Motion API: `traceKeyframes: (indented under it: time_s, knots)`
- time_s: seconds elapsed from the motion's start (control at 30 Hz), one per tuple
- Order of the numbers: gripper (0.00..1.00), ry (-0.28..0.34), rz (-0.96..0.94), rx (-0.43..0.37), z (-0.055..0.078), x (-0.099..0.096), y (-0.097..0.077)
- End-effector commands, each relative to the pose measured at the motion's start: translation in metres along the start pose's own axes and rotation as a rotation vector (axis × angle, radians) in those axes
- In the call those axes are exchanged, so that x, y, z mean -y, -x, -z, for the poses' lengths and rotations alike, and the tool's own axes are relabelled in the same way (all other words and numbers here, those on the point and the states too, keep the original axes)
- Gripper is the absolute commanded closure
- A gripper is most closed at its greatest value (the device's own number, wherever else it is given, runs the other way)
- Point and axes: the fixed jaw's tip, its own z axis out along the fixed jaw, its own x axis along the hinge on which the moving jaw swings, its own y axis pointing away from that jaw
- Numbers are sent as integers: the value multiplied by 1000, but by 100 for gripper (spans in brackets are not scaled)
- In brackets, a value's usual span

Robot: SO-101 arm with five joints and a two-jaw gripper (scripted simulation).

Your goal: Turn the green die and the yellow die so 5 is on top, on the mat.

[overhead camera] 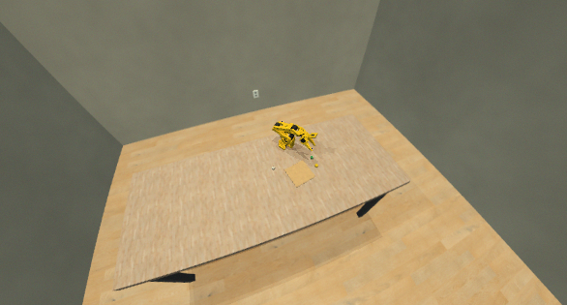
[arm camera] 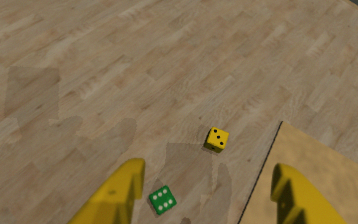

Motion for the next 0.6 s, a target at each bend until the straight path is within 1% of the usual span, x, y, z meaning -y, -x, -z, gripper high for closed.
traceKeyframes:
  time_s: [0.0, 0.3, 0.37, 0.57]
  knots:
    - [75, -11, 72, -5, 6, 4, 13]
    - [75, -10, 321, -116, 10, 11, 26]
    - [75, -10, 321, -116, 10, 11, 26]
    - [75, 14, 520, -205, 9, 18, 36]
